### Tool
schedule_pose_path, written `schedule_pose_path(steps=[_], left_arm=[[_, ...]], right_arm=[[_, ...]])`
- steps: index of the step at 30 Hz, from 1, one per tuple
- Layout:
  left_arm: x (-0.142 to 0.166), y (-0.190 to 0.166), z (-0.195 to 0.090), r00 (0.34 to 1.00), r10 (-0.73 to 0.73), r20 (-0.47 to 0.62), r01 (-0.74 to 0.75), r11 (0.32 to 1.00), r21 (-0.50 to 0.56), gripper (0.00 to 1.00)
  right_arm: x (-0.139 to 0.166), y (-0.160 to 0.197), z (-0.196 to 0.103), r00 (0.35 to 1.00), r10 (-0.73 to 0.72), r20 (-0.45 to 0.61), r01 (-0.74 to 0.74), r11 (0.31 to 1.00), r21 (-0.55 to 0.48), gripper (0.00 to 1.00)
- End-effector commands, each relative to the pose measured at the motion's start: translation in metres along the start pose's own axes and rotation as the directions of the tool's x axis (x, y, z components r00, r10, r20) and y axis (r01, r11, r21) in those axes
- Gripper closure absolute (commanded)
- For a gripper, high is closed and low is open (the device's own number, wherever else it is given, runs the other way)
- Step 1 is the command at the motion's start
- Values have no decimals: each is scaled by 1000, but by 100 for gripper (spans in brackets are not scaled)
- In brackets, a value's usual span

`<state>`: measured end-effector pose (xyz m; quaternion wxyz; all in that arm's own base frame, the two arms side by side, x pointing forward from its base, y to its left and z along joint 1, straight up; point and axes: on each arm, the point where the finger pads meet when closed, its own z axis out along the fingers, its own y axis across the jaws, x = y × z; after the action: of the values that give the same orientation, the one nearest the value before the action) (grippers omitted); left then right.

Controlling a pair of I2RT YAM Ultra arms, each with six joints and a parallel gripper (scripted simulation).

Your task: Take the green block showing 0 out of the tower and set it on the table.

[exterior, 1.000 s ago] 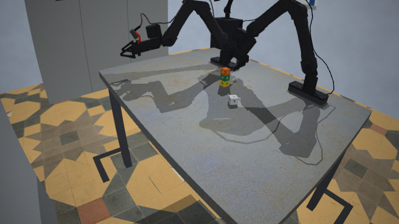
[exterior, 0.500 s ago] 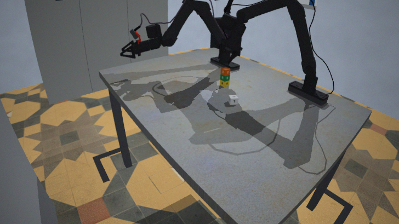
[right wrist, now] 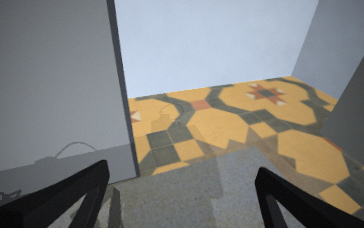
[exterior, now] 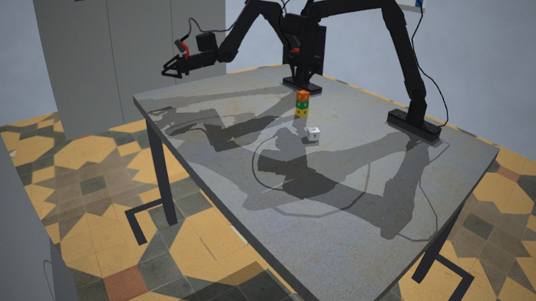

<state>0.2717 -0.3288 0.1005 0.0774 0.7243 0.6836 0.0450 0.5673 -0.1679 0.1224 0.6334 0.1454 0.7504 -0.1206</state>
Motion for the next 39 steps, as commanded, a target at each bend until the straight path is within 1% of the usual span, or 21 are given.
schedule_pose_path(steps=[1,2,5,7,9,18,20,29,31,39], left_arm=[[6,-13,1,999,-28,-31,31,993,117,45],[11,-12,5,999,-11,-36,16,990,139,45],[22,-4,12,995,-83,-55,92,978,185,45],[23,0,12,994,-96,-51,104,978,182,45],[22,6,12,996,-79,-43,85,984,159,45],[20,5,10,996,-76,-37,81,985,156,45],[21,-1,11,996,-74,-42,80,984,160,45],[20,-8,24,996,-83,-36,87,984,154,45],[21,-8,30,995,-85,-44,91,983,160,45],[22,-10,39,996,-84,-44,90,983,160,45]], right_arm=[[-8,0,0,1000,2,18,-2,1000,0,0],[-8,0,0,1000,2,18,-2,1000,0,0],[-8,0,0,1000,2,18,-2,1000,0,0],[-8,0,0,1000,2,18,-2,1000,0,0],[-8,0,0,1000,2,18,-2,1000,0,0],[-8,0,0,1000,2,18,-2,1000,0,0],[-8,0,0,1000,2,18,-2,1000,0,0],[-8,0,0,1000,2,18,-2,1000,0,0],[-8,0,0,1000,2,18,-2,1000,0,0],[-8,0,0,1000,2,18,-2,1000,0,0]])
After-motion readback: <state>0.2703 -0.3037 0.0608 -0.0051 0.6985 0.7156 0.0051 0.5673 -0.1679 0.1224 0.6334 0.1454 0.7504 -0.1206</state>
